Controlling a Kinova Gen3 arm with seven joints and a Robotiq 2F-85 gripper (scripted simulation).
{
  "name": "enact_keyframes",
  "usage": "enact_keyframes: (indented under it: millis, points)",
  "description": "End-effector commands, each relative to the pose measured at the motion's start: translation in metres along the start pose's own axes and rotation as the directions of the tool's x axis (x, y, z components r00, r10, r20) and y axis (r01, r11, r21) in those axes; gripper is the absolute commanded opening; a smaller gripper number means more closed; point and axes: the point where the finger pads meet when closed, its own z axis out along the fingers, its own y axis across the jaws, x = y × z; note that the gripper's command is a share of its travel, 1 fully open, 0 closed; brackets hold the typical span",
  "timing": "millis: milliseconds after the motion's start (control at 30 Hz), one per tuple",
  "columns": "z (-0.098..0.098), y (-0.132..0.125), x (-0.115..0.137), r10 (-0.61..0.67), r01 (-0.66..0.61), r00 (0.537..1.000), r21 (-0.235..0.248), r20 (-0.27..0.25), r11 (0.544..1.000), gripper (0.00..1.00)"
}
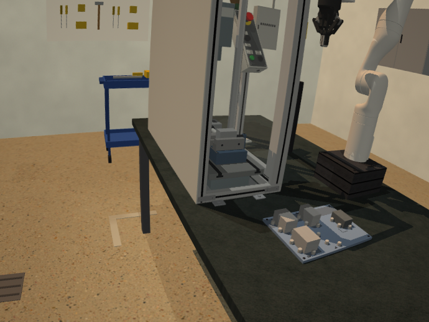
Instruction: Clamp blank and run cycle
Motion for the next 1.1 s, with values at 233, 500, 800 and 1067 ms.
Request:
enact_keyframes:
  millis: [233,500,800,1067]
  points:
    - [0.0,0.0,0.0,0.0,0.0,1.0,0.0,0.001,1.0,0.1]
    - [0.0,-0.05,-0.006,-0.043,0.038,0.999,0.224,0.02,0.974,0.1]
    - [0.0,-0.05,-0.006,-0.043,0.038,0.999,0.224,0.02,0.974,0.1]
    - [0.001,-0.099,-0.013,-0.09,0.068,0.996,0.436,0.028,0.897,0.1]
